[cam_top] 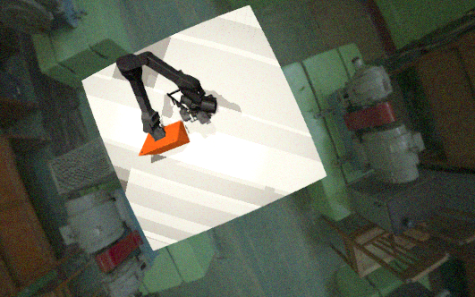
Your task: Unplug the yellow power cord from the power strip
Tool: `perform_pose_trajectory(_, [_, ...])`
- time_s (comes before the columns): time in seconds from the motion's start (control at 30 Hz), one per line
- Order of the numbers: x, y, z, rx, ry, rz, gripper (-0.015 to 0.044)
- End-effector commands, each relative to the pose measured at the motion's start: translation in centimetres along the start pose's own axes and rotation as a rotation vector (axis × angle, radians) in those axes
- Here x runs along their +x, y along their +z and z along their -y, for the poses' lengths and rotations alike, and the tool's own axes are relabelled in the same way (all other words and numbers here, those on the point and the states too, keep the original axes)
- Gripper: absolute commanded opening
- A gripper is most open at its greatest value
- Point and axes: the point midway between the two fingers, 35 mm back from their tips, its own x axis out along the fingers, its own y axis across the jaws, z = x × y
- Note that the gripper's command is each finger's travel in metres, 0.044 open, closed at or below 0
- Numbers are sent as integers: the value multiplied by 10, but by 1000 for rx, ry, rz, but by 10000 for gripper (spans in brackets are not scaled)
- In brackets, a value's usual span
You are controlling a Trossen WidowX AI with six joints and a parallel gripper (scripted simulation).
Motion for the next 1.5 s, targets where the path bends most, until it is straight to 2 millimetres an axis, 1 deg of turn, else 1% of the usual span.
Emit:
perform_pose_trajectory(0.0, [-8, 29, -1, 14, 4, 59, 0])
perform_pose_trajectory(0.5, [-14, 53, 2, 15, 5, 59, 0])
perform_pose_trajectory(0.63, [-9, 45, 4, 16, 6, 54, 105])
perform_pose_trajectory(0.93, [-9, 45, 4, 16, 6, 54, 341])
perform_pose_trajectory(1.0, [-11, 51, 3, 16, 6, 55, 394])
perform_pose_trajectory(1.07, [-15, 64, 2, 16, 6, 57, 440])
perform_pose_trajectory(1.17, [-23, 95, 4, 16, 6, 58, 440])
perform_pose_trajectory(1.2, [-25, 102, 4, 15, 6, 58, 440])
perform_pose_trajectory(1.23, [-25, 104, 5, 15, 6, 57, 440])
perform_pose_trajectory(1.47, [-25, 104, 5, 15, 6, 57, 440])
